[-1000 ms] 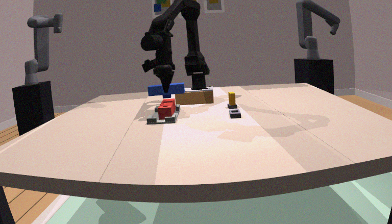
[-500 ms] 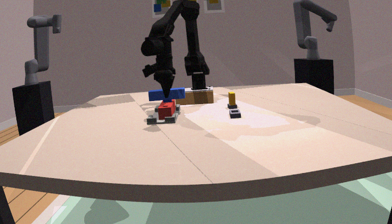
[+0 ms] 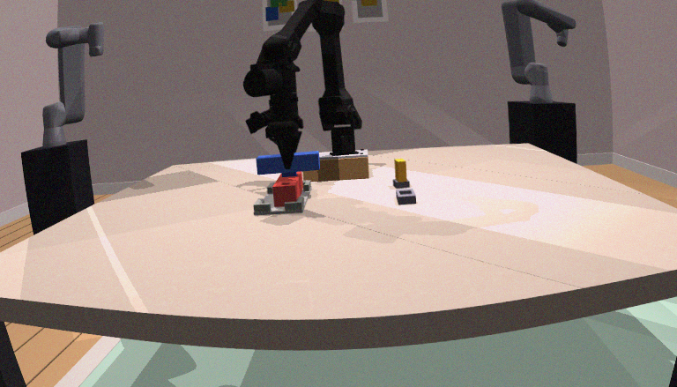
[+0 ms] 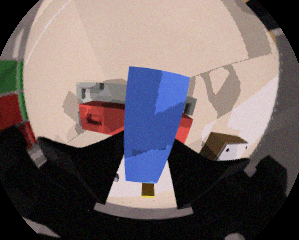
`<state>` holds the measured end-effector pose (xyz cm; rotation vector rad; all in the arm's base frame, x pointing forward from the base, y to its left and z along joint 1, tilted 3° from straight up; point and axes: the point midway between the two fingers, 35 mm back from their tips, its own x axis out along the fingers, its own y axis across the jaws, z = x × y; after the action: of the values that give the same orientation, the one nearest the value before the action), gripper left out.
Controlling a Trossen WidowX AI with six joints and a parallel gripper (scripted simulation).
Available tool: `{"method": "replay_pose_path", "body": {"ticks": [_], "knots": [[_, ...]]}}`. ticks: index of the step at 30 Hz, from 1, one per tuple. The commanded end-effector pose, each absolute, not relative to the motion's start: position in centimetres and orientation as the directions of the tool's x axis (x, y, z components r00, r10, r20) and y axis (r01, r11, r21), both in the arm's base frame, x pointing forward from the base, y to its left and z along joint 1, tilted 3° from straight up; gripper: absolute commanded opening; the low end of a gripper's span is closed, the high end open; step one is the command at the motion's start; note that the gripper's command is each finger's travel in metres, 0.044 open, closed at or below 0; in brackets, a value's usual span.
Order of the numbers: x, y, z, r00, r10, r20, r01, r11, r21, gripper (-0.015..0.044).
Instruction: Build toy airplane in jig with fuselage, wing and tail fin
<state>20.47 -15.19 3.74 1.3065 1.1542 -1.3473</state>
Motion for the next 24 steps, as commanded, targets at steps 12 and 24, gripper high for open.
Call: {"method": "replay_pose_path", "body": {"ticks": [12, 24], "knots": [[20.5, -15.2, 3.8, -0.031, 0.001, -1.0, 0.988, -0.154, -0.031, 0.044], [20.9, -15.3, 11.4, -0.032, -0.003, -0.999, 0.988, -0.154, -0.031, 0.044]]}}
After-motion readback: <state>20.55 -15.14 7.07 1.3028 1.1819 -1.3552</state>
